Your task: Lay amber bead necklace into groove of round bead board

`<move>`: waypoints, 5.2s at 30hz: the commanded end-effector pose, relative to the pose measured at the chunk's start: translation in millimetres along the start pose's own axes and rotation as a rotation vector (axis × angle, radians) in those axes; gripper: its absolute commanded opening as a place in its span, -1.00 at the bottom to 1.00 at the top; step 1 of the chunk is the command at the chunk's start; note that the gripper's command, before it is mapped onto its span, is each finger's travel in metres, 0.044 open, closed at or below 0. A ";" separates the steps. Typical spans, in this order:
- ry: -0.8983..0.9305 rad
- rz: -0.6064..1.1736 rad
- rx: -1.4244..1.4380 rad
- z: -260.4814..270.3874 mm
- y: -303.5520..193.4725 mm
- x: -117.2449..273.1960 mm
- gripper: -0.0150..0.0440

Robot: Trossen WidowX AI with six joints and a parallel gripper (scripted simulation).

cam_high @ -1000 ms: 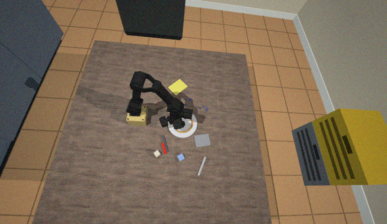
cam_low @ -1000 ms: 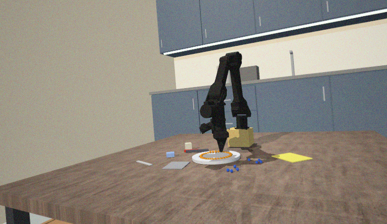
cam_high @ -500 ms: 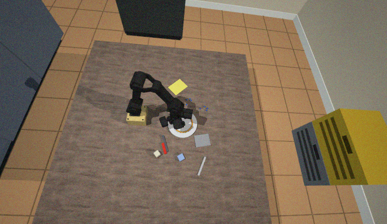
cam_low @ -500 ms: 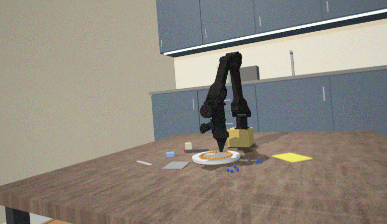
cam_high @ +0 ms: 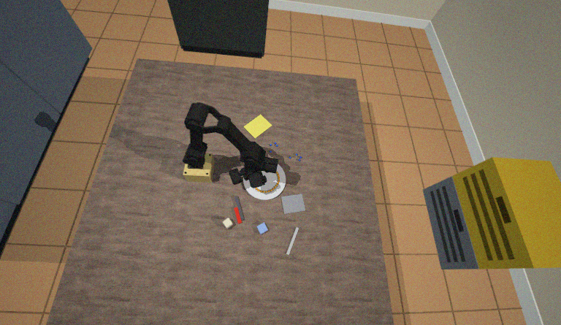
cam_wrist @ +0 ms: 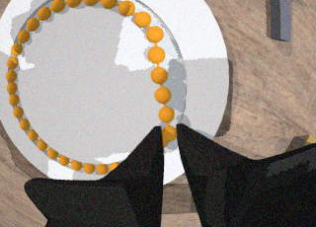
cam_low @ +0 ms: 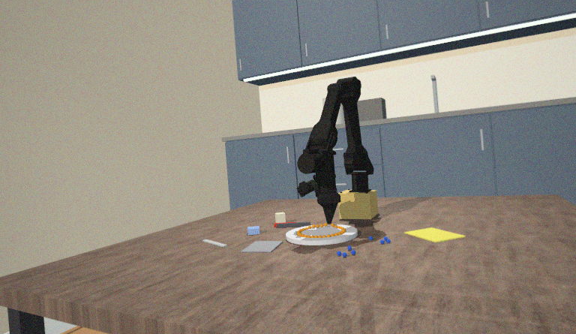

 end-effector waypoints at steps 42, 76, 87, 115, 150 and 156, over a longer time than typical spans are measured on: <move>-0.001 0.002 0.003 -1.1 -0.3 -0.2 1.00; 0.003 -0.002 0.131 2.8 12.1 2.2 -0.08; -0.001 0.001 0.133 1.5 11.4 -8.3 -0.08; 0.004 -0.003 0.131 2.7 12.1 -5.9 -0.49; -0.002 0.001 0.133 -5.4 12.2 -8.1 -0.49; 0.004 -0.003 0.130 -4.0 13.1 -5.5 -0.22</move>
Point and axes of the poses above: the point midway between the two fingers, 35 mm back from their tips, its own x axis back along the fingers, its own z axis across the jaws, y = z × x, the point moved 4 cm from there along x, back along the fingers, and after that the axes turned 4 degrees about -x, right-handed, at the moved point
